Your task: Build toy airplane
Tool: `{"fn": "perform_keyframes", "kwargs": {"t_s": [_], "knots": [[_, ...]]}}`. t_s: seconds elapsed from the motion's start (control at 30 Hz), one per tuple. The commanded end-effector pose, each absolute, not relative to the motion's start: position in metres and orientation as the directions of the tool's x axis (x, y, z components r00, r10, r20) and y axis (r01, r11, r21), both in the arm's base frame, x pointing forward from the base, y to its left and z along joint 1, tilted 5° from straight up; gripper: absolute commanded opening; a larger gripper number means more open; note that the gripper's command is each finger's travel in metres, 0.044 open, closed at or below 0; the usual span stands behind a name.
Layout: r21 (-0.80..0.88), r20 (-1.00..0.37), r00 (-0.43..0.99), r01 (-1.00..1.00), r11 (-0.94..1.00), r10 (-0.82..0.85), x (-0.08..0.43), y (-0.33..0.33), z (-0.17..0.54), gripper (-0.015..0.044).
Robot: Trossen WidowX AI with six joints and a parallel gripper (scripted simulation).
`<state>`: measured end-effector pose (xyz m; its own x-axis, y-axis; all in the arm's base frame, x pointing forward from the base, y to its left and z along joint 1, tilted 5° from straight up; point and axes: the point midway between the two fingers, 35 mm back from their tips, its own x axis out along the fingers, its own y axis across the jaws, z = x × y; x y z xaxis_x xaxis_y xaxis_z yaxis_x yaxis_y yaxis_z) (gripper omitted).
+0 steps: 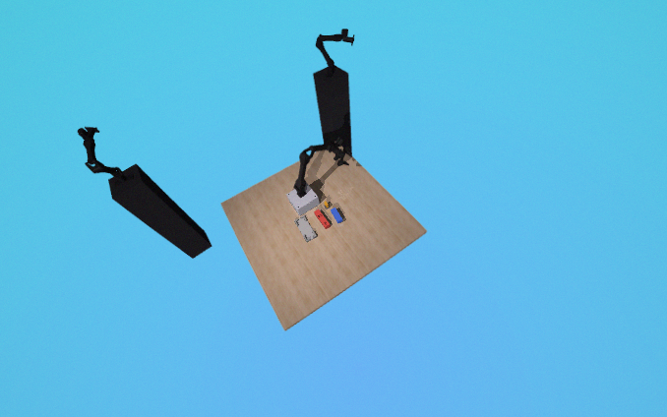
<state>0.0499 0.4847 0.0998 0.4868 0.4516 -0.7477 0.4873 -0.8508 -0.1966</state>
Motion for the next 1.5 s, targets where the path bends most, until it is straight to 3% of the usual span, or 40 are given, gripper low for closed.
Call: {"fn": "perform_keyframes", "kwargs": {"t_s": [0.0, 0.1, 0.23, 0.37, 0.57, 0.73, 0.9, 1.1, 1.27, 1.47], "knots": [[-0.197, -0.748, 0.487, 0.487, -0.851, 0.452, 0.050, 0.485, 0.100, 0.0426], [-0.238, -0.764, 0.497, 0.375, -0.896, 0.411, 0.076, 0.474, 0.098, 0.0440], [-0.325, -0.806, 0.510, 0.043, -0.945, 0.301, 0.139, 0.438, 0.093, 0.0440], [-0.379, -0.845, 0.499, -0.305, -0.873, 0.192, 0.194, 0.393, 0.087, 0.0440], [-0.392, -0.901, 0.432, -0.774, -0.497, 0.039, 0.263, 0.307, 0.076, 0.0440], [-0.342, -0.938, 0.343, -0.939, -0.016, -0.056, 0.297, 0.227, 0.069, 0.0440], [-0.260, -0.965, 0.235, -0.835, 0.485, -0.113, 0.310, 0.147, 0.063, 0.0440], [-0.137, -0.990, 0.085, -0.374, 0.917, -0.114, 0.298, 0.062, 0.055, 0.0440], [-0.073, -0.997, -0.009, 0.066, 0.995, -0.073, 0.276, 0.013, 0.050, 0.0440], [-0.072, -0.997, -0.011, 0.078, 0.994, -0.071, 0.276, 0.012, 0.050, 0.0440]]}}
